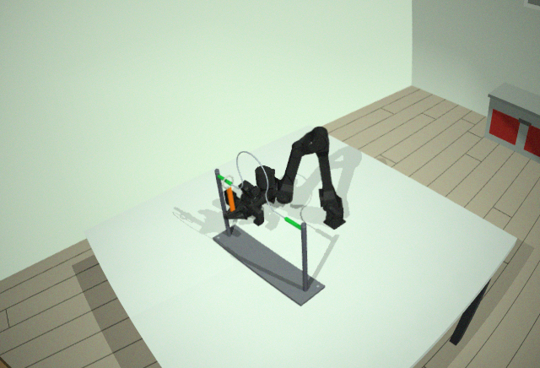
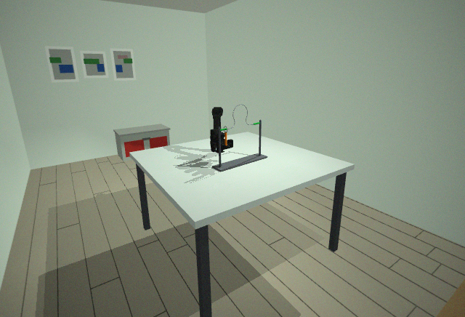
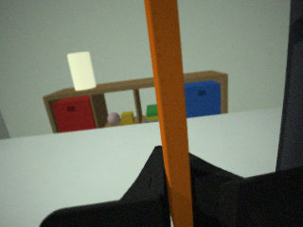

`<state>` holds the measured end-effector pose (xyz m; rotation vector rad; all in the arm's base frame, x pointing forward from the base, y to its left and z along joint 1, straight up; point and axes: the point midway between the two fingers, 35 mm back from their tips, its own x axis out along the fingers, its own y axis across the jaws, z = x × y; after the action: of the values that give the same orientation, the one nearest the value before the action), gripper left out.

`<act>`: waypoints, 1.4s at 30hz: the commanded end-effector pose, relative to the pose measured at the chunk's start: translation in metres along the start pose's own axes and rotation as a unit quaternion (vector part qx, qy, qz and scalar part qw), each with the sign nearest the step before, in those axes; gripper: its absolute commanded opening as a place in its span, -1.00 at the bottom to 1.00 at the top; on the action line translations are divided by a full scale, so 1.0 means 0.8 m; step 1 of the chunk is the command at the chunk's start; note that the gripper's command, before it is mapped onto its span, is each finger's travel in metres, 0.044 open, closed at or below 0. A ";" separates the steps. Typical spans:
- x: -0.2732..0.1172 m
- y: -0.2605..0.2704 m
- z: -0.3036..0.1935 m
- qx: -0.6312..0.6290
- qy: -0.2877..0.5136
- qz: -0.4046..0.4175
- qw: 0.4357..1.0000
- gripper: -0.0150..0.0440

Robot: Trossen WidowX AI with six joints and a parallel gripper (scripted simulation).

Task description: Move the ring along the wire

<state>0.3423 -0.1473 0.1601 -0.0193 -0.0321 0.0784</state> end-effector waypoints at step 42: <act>0.000 0.034 0.001 0.010 0.001 -0.002 1.000 -1.00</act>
<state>0.3414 -0.1233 0.1612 -0.0099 -0.0313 0.0779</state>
